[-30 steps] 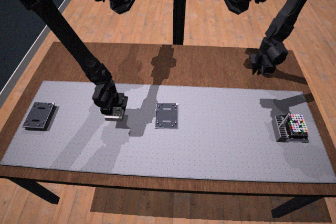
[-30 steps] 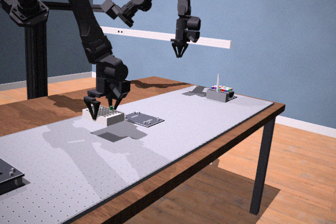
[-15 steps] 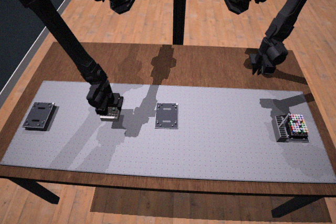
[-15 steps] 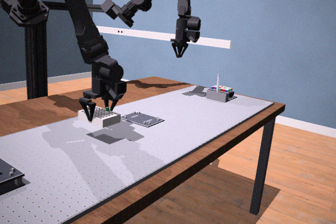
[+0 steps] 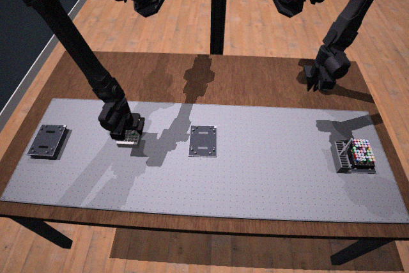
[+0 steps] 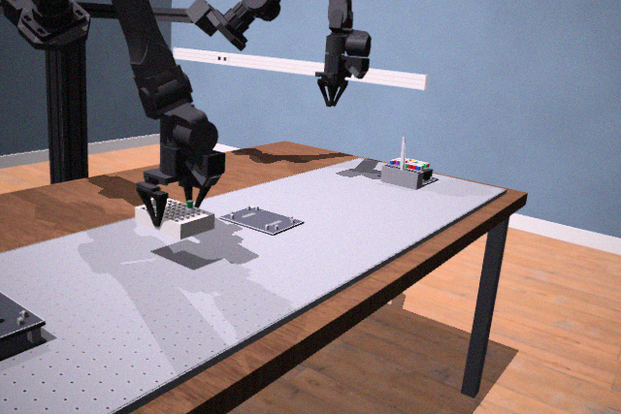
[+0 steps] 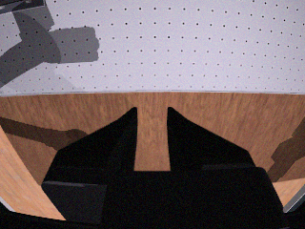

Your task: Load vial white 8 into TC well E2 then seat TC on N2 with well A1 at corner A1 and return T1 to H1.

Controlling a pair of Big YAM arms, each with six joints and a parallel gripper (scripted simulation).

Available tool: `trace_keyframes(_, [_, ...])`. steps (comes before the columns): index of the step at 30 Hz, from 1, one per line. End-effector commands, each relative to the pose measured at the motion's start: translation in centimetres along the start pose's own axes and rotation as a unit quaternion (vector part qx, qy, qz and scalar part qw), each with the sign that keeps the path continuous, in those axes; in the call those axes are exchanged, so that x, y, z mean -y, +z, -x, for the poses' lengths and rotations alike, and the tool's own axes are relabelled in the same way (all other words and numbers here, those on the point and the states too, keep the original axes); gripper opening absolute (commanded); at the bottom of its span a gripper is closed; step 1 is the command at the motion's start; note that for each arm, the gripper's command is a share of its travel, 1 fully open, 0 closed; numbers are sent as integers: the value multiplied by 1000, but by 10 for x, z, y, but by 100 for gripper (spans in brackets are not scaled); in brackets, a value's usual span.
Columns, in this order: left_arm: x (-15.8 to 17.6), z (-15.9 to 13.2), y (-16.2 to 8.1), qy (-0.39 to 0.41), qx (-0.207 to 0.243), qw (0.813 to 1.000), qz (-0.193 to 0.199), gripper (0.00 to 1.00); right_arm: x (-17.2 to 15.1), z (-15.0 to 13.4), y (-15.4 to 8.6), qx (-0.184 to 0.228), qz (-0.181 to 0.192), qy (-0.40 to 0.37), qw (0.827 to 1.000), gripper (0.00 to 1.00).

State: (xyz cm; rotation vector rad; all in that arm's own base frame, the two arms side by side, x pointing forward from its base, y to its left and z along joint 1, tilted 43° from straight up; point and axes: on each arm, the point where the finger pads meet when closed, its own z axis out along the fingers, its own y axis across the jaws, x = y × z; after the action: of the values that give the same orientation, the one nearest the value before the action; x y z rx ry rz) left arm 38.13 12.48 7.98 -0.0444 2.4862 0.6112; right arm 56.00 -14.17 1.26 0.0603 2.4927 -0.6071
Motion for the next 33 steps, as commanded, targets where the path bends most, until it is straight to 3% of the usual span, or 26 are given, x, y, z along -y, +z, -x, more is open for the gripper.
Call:
trace_keyframes(1, [-3,5,-1,-7,5,1000,3,24,18,8,-10,9,-6,-2,1000,0])
trace_keyframes(11, [-3,5,-1,-7,5,1000,3,24,37,17,-11,14,-7,0,1000,0])
trace_keyframes(14, [-3,5,-1,-7,5,1000,3,24,24,23,-16,22,0,-10,1000,0])
trace_keyframes(16, [-3,5,-1,-7,5,1000,3,24,42,17,-11,14,-7,0,1000,0])
trace_keyframes(28, [-3,5,-1,-7,5,1000,3,24,63,19,-12,15,-8,0,1000,0])
trace_keyframes(31, [-3,5,-1,-7,5,1000,3,24,51,26,-16,22,-2,-9,1000,0])
trace_keyframes(33, [-3,5,-1,-7,5,1000,3,24,68,19,-12,14,-8,0,1000,0])
